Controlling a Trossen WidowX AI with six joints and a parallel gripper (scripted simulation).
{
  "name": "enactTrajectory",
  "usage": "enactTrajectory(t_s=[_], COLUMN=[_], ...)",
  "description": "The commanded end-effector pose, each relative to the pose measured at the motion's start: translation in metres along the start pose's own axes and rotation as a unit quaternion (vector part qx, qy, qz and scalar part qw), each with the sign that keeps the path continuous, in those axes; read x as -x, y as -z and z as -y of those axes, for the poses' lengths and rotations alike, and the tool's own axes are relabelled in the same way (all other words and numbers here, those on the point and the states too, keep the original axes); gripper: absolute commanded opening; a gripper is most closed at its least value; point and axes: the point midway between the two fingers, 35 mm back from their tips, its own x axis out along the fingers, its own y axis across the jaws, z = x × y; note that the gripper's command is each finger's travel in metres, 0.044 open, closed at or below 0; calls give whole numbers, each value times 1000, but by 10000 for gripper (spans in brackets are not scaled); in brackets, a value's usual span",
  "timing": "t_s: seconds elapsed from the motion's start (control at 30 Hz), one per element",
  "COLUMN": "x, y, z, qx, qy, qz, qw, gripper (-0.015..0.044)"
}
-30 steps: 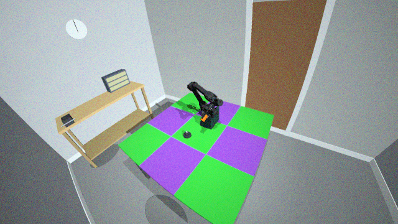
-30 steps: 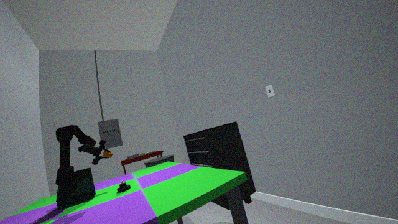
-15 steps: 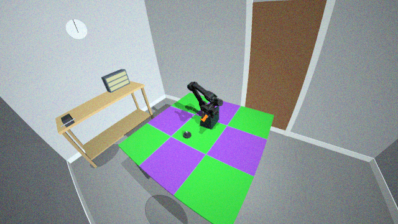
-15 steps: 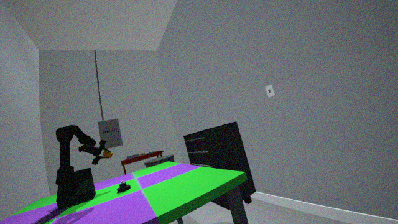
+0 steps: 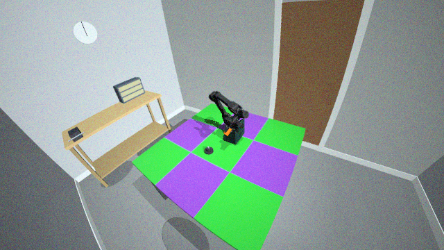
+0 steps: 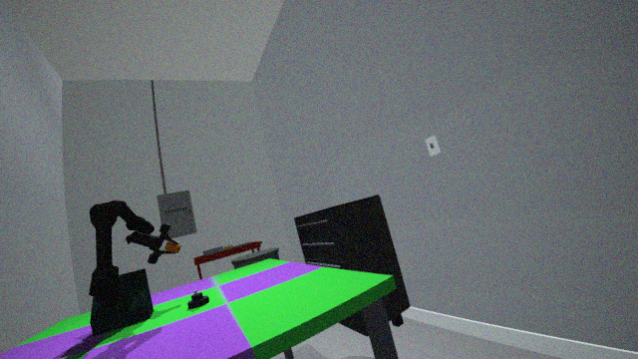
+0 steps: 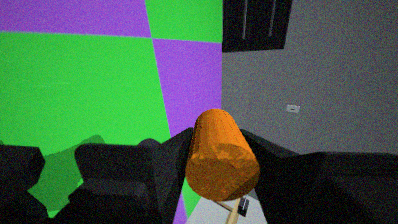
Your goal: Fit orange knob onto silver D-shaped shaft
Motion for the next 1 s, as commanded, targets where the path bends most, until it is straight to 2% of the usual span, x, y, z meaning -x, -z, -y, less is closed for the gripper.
enactTrajectory(t_s=[0.0, 0.5, 0.97], x=[-3, -28, -52], y=[2, 3, 4], z=[-3, -25, -44], qx=[0, -1, -2], qy=[-8, -201, -373], qz=[-1, -2, -3], qw=[1000, 980, 928], gripper=[0, 0, 0])
